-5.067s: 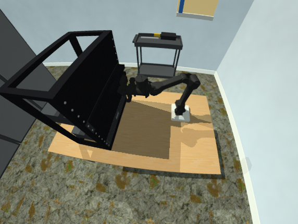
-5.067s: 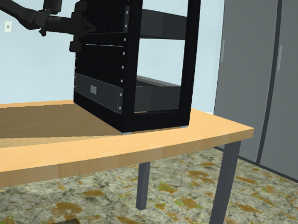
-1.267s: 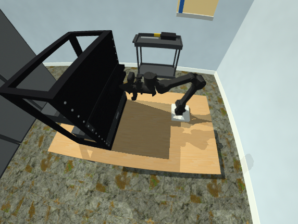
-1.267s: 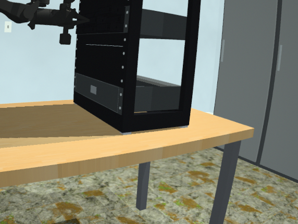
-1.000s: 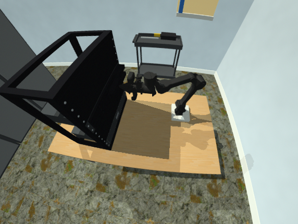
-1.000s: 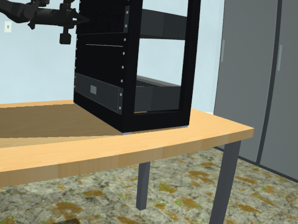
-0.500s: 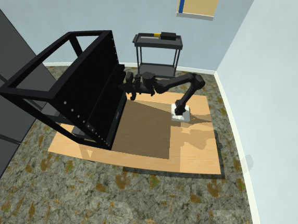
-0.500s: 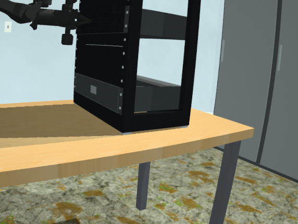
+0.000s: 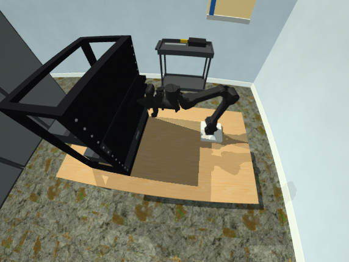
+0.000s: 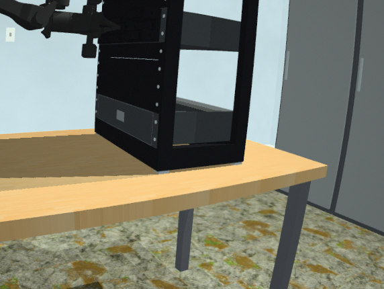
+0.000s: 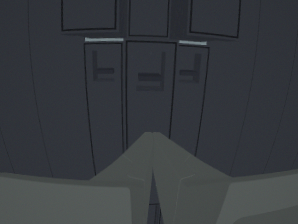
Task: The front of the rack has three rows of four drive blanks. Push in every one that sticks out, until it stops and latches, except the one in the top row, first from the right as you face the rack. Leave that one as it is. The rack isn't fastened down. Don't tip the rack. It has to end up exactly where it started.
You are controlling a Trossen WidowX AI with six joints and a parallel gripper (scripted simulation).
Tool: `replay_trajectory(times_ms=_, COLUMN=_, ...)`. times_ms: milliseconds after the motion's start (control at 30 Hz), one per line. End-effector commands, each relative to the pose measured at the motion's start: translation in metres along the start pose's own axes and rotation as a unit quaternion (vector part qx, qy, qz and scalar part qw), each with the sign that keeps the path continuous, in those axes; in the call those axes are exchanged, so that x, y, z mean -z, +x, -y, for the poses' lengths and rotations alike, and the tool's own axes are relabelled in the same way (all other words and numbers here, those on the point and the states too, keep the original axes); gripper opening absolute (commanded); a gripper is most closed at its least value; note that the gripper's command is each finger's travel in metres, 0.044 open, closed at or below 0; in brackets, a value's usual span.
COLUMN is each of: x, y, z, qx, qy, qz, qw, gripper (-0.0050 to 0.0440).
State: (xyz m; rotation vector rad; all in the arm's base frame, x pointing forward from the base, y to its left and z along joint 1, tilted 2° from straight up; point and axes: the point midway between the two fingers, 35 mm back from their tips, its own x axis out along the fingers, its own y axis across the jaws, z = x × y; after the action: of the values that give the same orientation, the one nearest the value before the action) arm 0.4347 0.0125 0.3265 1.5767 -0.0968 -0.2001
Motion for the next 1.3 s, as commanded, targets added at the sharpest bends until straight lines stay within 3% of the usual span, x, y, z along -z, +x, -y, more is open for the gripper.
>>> replay_trajectory(times_ms=0, x=-0.0001, y=0.0022, z=-0.0128, qx=-0.015, qy=0.005, qz=-0.001, qw=1.000, gripper=0.0000)
replay_trajectory(times_ms=1000, x=-0.0001, y=0.0023, z=-0.0129, qx=-0.015, qy=0.005, qz=-0.001, qw=1.000, gripper=0.0000)
replay_trajectory(times_ms=1267, x=0.0001, y=0.0122, z=-0.0151, qx=-0.015, qy=0.005, qz=-0.001, qw=1.000, gripper=0.0000)
